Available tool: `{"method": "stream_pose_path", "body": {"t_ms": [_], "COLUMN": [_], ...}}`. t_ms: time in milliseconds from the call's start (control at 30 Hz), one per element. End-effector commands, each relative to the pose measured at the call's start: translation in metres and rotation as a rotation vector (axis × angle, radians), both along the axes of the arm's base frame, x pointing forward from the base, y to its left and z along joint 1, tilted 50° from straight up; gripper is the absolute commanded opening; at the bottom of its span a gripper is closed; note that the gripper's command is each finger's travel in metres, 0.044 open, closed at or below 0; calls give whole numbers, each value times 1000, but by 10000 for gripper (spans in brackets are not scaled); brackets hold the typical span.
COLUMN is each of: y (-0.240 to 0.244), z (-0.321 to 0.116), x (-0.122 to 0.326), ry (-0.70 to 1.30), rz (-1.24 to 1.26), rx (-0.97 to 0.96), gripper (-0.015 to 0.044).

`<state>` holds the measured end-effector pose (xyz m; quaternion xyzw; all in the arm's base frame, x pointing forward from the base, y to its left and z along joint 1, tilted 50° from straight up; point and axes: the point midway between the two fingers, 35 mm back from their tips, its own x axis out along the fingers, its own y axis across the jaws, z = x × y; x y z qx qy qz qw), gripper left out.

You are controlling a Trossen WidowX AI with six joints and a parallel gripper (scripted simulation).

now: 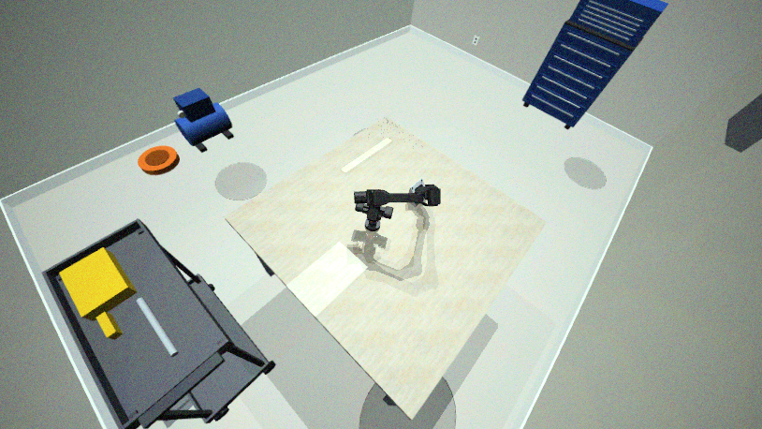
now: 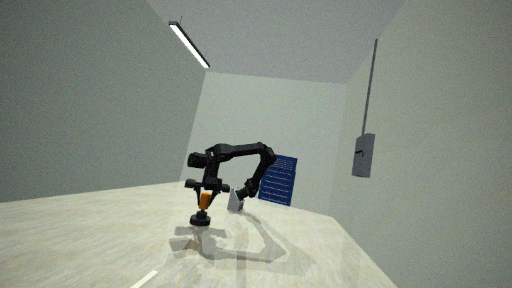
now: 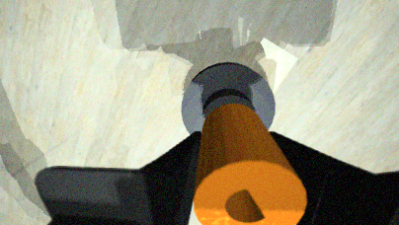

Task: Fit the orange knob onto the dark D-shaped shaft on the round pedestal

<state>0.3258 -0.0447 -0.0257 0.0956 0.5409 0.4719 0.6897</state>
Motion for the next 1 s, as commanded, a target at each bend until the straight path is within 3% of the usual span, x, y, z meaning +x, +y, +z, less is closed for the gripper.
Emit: {"method": "stream_pose_path", "body": {"t_ms": [0,967], "y": [-3,-4], "z": [2,2], "x": [-2,1], "ry": [-4,-4], "rz": [-8,-8], "rx": [-1,-1], "gripper": [0,0]}}
